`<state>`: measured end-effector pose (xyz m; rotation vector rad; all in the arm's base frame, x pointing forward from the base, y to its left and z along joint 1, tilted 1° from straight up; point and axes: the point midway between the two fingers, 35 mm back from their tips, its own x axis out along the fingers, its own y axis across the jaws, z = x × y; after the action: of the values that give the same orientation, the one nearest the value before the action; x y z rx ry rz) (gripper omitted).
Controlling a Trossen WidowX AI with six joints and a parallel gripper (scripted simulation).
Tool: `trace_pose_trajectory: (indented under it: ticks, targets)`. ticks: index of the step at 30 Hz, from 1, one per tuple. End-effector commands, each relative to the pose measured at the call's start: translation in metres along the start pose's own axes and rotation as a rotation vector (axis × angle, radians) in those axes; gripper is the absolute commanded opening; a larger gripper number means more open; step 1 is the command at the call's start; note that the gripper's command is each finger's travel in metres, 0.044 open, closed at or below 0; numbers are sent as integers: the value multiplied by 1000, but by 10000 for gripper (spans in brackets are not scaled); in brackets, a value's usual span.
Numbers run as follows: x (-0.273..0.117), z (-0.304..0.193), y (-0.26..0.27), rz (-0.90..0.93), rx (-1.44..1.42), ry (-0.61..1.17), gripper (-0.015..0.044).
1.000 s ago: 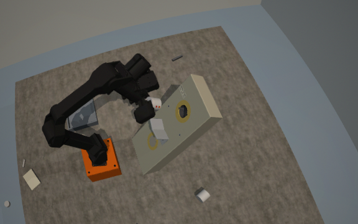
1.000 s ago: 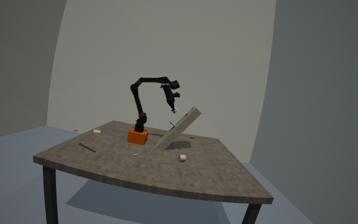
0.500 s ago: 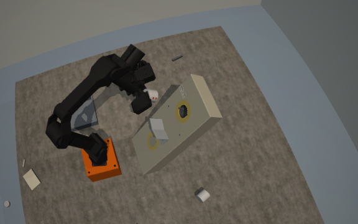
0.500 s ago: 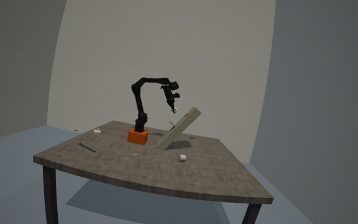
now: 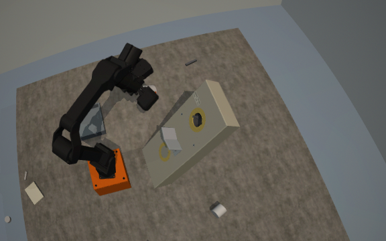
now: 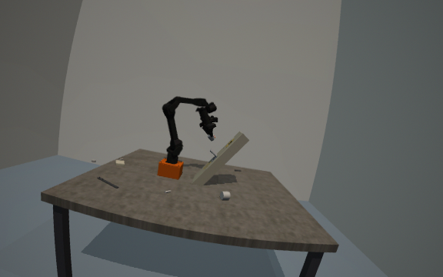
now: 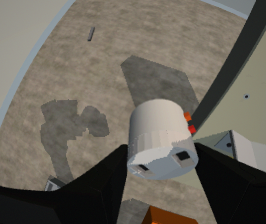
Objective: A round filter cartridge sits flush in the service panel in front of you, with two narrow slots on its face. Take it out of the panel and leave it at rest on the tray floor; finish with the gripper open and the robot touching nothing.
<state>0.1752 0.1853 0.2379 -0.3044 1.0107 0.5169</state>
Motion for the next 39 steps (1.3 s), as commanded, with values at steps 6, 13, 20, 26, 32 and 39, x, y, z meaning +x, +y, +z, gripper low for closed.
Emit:
trace_pose_trajectory:
  ticks: [6, 13, 20, 26, 32, 39]
  targets:
    - [2, -17, 48, 137, -233, -7, 0]
    - [0, -34, 81, 234, -402, -13, 0]
    - [-4, -55, 112, 332, -571, -21, 0]
    - [-6, -64, 122, 367, -631, -25, 0]
    - [-2, -70, 128, 380, -653, -25, 0]
    - [13, -101, 156, 442, -759, -25, 0]
